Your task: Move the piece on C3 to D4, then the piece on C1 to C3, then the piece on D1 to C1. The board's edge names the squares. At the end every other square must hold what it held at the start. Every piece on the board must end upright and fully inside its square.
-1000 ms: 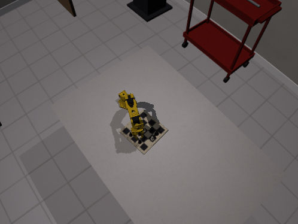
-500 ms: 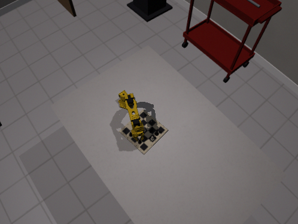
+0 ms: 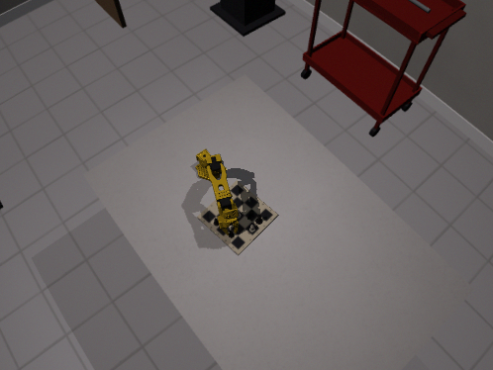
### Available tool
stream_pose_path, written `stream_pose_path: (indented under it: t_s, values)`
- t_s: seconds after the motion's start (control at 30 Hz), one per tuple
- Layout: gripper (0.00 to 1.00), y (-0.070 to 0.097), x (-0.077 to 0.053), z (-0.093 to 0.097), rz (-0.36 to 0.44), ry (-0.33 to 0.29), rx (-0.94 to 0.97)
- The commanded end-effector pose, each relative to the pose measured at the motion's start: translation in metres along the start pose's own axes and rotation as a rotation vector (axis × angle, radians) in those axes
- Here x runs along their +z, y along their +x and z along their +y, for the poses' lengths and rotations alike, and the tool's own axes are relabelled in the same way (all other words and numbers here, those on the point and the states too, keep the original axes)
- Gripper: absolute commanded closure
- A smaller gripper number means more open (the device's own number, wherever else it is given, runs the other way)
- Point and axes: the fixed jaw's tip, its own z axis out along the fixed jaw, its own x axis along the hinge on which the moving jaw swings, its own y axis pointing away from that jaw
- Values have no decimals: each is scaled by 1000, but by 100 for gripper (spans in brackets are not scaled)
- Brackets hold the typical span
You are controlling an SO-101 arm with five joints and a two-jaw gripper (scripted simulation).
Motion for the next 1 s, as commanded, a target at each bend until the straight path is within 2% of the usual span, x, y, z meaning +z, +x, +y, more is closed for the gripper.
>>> stream_pose_path:
  t_s: [0.0, 0.37, 0.97]
  values:
    - [87, -4, 3, 3, -12, -2, 5]
    - [87, -9, 9, 3, -13, -2, 5]
    - [87, -7, 5, 3, -12, -2, 5]
